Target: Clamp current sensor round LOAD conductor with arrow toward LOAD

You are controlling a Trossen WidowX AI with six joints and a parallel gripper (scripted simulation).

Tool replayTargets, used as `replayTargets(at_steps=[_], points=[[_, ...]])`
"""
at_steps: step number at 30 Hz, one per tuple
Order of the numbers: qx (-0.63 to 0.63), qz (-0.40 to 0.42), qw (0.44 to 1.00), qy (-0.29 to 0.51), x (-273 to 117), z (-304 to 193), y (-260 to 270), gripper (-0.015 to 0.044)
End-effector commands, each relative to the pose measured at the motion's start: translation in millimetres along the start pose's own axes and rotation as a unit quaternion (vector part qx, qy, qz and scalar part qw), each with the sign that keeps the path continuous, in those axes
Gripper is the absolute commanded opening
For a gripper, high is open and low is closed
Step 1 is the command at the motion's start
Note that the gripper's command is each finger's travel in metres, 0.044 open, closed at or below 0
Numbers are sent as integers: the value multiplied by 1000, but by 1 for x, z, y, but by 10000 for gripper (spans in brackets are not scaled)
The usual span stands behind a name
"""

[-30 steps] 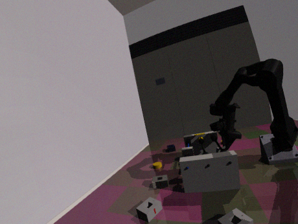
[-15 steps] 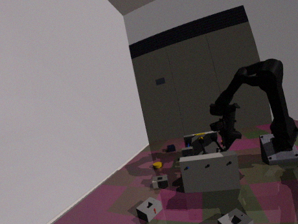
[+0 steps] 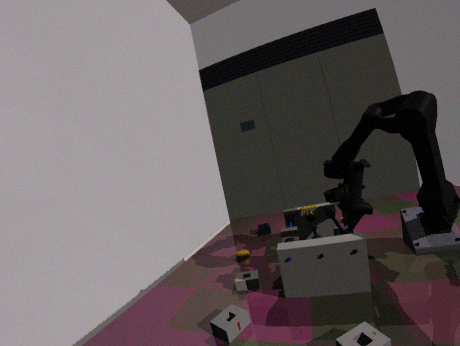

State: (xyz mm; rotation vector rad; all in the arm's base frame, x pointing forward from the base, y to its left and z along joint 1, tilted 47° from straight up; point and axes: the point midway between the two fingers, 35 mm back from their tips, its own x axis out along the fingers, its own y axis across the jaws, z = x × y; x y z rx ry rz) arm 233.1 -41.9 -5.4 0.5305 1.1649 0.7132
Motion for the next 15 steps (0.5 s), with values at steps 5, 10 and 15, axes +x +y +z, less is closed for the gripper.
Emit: replayTargets(at_steps=[5, 10, 15], points=[[0, -1, 1000, 0, -3, -7, 0, 0], [-1, -3, 1000, 0, -9, -29, 0, 0], [-3, -2, 1000, 0, -13, -44, 2, 0]])
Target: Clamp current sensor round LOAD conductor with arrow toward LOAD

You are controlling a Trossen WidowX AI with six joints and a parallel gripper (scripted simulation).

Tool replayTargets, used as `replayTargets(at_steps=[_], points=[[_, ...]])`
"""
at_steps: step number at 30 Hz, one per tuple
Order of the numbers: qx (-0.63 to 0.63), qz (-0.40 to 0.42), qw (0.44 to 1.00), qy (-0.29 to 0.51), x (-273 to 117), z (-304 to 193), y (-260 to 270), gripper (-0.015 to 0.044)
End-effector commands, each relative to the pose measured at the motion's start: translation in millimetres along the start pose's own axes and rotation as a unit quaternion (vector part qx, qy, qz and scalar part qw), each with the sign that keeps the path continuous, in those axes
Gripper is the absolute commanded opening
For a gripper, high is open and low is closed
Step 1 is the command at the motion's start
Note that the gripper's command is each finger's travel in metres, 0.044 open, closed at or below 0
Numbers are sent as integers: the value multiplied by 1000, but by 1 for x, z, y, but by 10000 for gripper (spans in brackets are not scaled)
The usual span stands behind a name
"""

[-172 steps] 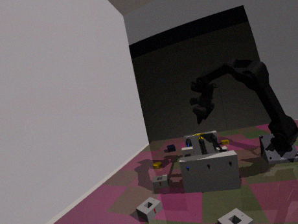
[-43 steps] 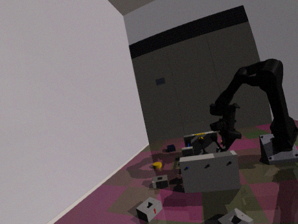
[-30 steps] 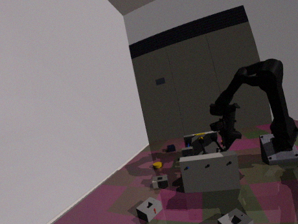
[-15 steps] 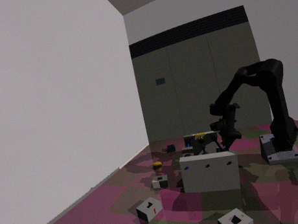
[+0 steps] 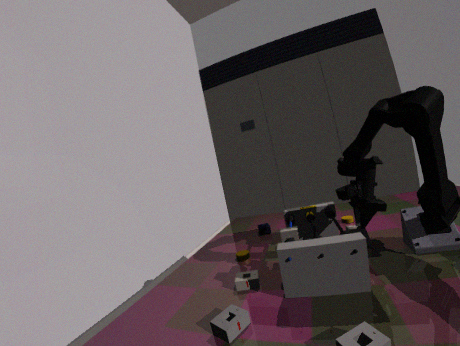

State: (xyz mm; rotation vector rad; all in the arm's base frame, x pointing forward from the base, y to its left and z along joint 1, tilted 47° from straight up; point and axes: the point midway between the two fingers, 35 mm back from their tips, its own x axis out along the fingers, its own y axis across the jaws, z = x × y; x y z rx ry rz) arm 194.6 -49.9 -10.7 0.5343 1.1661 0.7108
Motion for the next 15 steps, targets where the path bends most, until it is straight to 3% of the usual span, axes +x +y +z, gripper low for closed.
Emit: replayTargets(at_steps=[1, 4, 15], points=[[-5, -2, 1000, 0, -2, -6, 2, 0], [-5, -2, 1000, 0, -1, -6, 2, 0], [-1, 0, 1000, 0, -1, -4, 1, 289]])
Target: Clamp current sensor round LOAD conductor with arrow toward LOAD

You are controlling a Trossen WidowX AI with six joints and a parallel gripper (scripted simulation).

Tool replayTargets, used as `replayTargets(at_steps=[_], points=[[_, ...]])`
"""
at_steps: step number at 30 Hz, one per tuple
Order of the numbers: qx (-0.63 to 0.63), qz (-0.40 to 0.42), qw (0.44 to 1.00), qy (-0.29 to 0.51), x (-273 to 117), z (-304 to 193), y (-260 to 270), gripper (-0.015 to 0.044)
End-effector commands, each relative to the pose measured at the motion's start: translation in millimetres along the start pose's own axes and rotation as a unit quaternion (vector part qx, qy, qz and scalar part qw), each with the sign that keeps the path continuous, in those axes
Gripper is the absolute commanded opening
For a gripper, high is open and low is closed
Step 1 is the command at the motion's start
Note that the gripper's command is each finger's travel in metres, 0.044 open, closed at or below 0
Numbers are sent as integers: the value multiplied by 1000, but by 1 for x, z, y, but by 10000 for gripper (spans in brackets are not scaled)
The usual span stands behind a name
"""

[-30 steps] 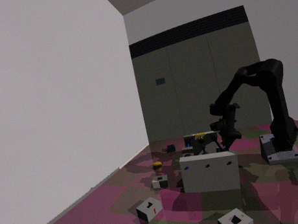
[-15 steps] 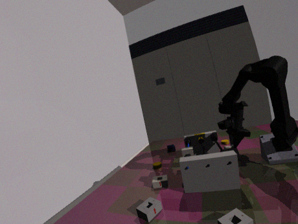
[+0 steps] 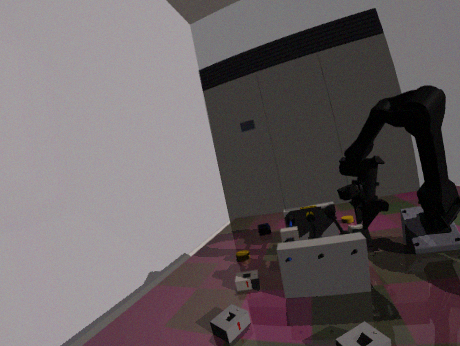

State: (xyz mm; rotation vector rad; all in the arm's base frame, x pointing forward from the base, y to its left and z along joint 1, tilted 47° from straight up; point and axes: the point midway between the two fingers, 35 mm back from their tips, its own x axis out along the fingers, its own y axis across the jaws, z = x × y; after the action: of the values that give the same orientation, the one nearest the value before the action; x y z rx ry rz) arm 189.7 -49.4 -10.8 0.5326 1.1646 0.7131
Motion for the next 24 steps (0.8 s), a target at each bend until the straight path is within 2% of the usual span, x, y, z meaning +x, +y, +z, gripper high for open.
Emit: replayTargets(at_steps=[1, 5, 10, 14, 19, 24], points=[[0, 0, 1000, 0, 0, 0, 0, 315], [0, -1, 1000, 0, -2, 0, -1, 321], [-3, -3, 1000, 1, -54, -3, 1, 321], [-11, -3, 1000, 2, -56, -3, 1, 320], [-234, 9, 972, 39, -55, 8, 0, 320], [-479, 40, 874, 73, -52, 21, 0, 320]])
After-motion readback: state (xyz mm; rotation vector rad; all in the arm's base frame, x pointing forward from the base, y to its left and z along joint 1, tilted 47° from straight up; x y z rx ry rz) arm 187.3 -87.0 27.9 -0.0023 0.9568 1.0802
